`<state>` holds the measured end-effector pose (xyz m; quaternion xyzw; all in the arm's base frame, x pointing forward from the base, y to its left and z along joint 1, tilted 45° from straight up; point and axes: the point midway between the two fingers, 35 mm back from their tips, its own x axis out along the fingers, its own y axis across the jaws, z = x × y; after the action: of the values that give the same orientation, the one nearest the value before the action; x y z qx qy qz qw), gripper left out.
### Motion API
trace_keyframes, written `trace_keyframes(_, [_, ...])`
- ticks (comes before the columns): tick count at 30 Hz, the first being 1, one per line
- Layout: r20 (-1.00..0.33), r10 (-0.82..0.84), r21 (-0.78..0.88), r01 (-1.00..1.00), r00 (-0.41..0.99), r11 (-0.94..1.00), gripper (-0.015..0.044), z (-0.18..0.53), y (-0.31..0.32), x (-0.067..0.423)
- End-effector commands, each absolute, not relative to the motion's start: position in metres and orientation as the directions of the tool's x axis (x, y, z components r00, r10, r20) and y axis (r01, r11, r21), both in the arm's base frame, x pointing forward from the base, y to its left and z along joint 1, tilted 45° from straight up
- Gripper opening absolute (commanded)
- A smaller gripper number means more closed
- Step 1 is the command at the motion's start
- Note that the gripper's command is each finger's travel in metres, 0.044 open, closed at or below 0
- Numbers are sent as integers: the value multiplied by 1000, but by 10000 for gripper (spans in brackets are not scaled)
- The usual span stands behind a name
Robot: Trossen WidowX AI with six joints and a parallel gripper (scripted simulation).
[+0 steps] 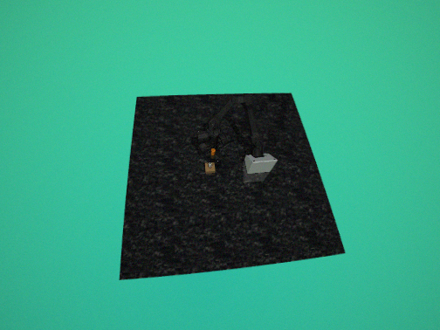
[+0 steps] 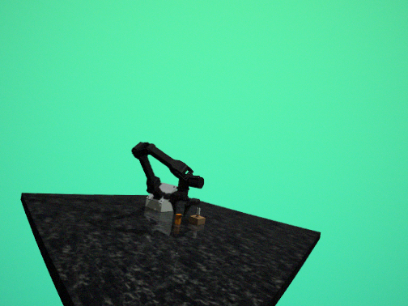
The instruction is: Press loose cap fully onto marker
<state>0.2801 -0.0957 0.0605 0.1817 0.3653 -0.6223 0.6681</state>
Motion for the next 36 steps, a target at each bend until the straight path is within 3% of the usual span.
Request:
trace_keyframes(1, [-711,-701,-220,963,-48,158,248,55,-101,278])
trace_keyframes(17, [-709,-703,-221,963,-48,157,248,40,-118,276])
trace_keyframes(21, [-709,-703,-221,963,-48,157,143,40,-118,275])
trace_keyframes(30, [-709,-703,-221,963,-48,157,83,40,-118,276])
trace_keyframes(33, [-710,-703,-220,963,-48,157,4,43,-115,276])
trace_keyframes(36, [-711,-702,-220,963,-48,158,0,48,-109,277])
